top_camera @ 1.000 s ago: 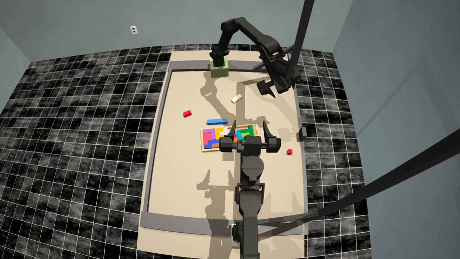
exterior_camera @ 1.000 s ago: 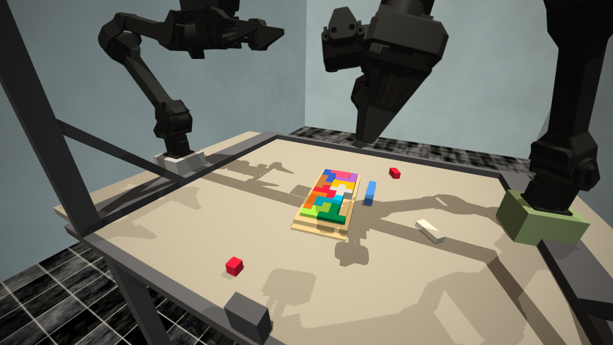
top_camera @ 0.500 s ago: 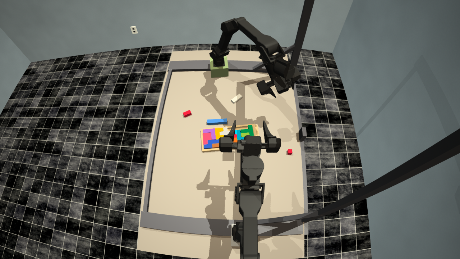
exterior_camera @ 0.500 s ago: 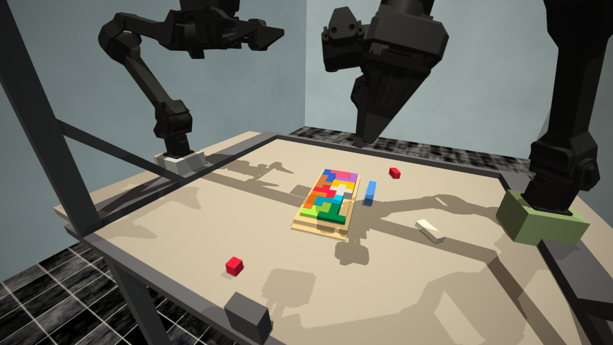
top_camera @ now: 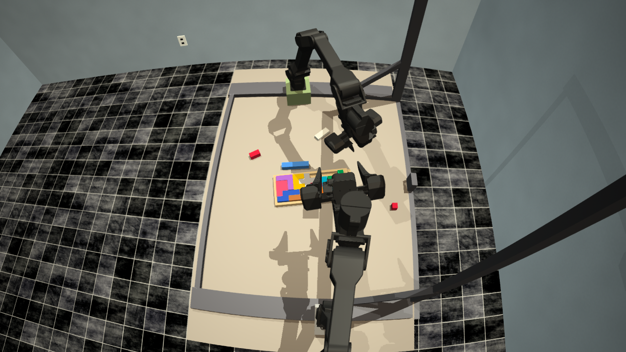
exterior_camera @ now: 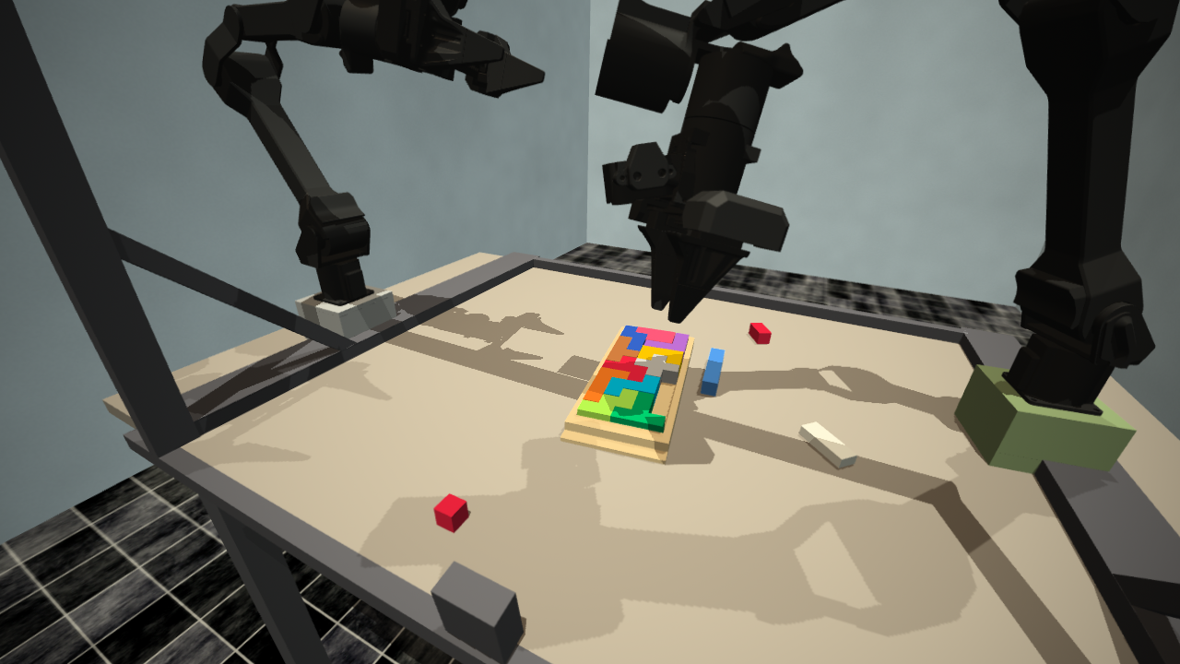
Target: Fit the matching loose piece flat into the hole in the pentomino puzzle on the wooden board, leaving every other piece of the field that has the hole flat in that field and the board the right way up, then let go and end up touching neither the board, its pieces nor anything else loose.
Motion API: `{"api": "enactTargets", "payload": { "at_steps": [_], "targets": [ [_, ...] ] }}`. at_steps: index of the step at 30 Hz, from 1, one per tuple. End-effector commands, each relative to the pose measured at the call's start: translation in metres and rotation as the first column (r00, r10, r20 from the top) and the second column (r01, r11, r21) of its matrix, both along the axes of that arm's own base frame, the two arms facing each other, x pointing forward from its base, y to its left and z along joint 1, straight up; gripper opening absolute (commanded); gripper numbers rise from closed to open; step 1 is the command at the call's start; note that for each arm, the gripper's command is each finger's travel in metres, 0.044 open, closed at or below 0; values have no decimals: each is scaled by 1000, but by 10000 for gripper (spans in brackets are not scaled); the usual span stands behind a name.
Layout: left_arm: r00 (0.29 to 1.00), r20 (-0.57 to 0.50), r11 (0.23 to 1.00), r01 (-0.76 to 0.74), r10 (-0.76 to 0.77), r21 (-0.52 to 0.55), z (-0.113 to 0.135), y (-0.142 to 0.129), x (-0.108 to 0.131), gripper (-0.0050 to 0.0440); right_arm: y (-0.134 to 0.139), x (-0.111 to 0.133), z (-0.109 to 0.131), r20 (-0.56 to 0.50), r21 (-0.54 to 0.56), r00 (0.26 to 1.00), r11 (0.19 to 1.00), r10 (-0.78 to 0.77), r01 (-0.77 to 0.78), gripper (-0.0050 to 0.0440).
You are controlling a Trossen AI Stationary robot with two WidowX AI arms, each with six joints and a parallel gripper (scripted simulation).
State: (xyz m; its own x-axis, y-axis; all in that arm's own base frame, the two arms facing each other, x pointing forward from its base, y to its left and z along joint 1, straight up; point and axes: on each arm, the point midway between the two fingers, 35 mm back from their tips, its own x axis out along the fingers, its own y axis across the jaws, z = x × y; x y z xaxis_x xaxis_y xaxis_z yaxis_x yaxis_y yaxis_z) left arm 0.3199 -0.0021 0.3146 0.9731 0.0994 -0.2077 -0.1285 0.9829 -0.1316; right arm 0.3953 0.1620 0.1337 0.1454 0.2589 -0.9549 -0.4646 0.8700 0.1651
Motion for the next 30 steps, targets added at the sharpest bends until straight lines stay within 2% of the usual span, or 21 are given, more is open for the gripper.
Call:
{"api": "enactTargets", "payload": {
  "at_steps": [1, 7, 13, 15, 19, 25, 30],
  "targets": [
    [996, -78, 998, -48, 46, -33, 7, -1, -2, 440, -30, 7, -21, 44, -68, 988, 988, 145, -142, 199],
    [973, -206, 993, -112, 102, -39, 0, 0, -13, 440, -78, 5, -54, 30, -167, 941, 930, 336, -326, 199],
    [929, -338, 986, -165, 153, -8, -12, 3, -30, 440, -121, -4, -83, -14, -236, 853, 827, 522, -510, 199],
    [929, -338, 986, -165, 153, -8, -12, 3, -30, 440, -121, -4, -83, -14, -236, 853, 827, 522, -510, 199],
    [887, -422, 981, -194, 187, 28, -19, 6, -44, 440, -151, -15, -103, -61, -267, 740, 703, 670, -659, 199],
    [867, -453, 977, -210, 207, 46, -20, 7, -50, 440, -186, -34, -127, -123, -271, 578, 533, 806, -801, 199],
    [867, -452, 976, -212, 209, 45, -20, 8, -51, 440, -199, -43, -136, -147, -262, 503, 457, 851, -850, 199]
  ]
}}
